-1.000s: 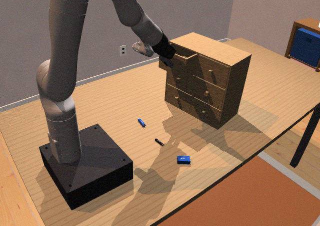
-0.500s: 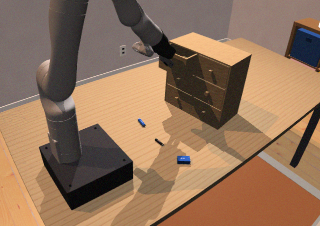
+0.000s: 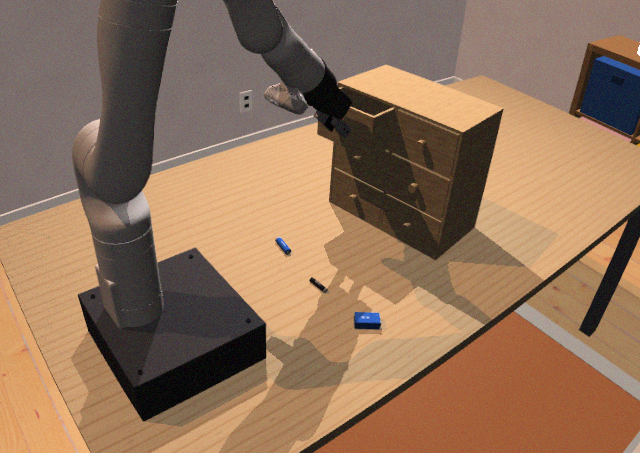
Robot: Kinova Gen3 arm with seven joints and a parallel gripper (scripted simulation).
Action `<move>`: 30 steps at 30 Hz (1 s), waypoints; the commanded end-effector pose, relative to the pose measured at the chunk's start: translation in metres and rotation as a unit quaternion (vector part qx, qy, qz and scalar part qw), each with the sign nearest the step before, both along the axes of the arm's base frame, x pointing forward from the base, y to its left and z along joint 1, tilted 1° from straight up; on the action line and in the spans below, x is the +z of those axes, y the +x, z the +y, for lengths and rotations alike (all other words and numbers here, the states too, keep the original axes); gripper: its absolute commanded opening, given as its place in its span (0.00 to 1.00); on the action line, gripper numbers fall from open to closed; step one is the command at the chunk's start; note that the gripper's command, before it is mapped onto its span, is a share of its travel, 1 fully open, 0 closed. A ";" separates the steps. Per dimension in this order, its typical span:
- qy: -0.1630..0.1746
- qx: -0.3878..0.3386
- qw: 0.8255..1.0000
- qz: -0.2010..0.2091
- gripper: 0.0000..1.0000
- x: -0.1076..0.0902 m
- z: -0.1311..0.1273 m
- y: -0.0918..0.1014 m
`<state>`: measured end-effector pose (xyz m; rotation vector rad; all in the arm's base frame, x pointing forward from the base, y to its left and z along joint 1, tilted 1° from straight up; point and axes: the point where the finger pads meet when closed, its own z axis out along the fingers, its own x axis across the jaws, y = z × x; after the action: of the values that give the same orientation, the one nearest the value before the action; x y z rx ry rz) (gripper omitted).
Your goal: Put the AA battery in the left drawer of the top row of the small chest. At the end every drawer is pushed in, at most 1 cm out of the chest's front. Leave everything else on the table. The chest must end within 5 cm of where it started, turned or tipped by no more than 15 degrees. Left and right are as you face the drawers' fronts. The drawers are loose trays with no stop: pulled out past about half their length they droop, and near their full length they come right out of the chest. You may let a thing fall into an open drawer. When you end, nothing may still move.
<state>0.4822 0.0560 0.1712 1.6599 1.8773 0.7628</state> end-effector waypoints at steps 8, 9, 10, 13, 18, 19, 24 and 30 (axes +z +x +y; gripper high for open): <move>-0.001 0.000 1.000 -0.005 0.67 0.003 -0.001 -0.003; -0.001 0.001 1.000 -0.005 0.67 0.003 -0.001 -0.006; 0.000 0.001 1.000 -0.005 0.67 0.003 -0.001 -0.010; 0.000 0.001 1.000 -0.005 0.67 0.003 -0.003 -0.024; 0.000 0.001 1.000 -0.005 0.67 0.003 -0.005 -0.045; 0.000 0.001 1.000 -0.005 0.67 0.003 -0.005 -0.047; 0.000 0.001 1.000 -0.003 0.67 0.002 -0.006 -0.050; 0.001 0.003 1.000 0.001 0.67 0.005 -0.006 -0.063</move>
<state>0.4269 0.0499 0.1708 1.6641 1.8804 0.7602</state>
